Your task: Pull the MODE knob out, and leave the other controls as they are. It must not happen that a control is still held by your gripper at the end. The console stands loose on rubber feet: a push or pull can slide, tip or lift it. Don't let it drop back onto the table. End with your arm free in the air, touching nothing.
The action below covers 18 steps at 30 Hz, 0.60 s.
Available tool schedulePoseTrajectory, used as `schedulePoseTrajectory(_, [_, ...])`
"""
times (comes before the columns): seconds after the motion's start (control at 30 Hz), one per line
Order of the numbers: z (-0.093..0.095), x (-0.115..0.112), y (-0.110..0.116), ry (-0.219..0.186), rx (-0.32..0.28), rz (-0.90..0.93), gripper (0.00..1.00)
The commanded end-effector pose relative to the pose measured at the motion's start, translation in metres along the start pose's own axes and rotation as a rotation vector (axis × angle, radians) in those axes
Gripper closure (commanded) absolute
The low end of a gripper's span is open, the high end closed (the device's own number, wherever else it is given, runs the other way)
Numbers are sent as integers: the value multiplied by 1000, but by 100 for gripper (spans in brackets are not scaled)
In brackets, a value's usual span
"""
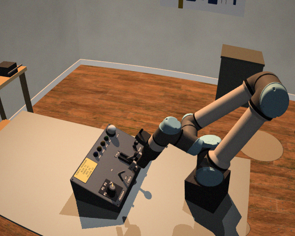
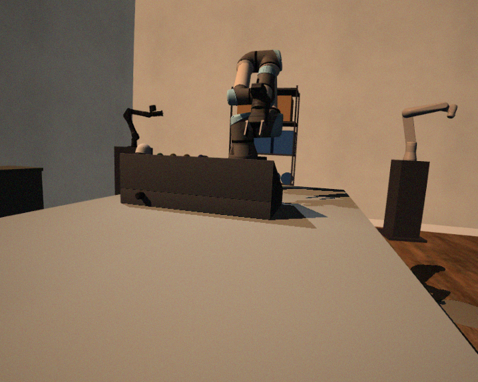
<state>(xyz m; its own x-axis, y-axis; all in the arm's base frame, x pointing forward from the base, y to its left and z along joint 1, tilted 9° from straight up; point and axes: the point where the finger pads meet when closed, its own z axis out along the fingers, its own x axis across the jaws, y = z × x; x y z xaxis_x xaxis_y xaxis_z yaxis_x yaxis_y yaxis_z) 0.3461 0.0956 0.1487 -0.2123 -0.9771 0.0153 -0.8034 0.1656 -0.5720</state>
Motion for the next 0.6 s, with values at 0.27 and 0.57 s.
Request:
schedulePoseTrajectory(0.27, [0,0,-1,0,0,0,0])
schedulePoseTrajectory(0.57, [4,7,-2,4,-11,-4,0])
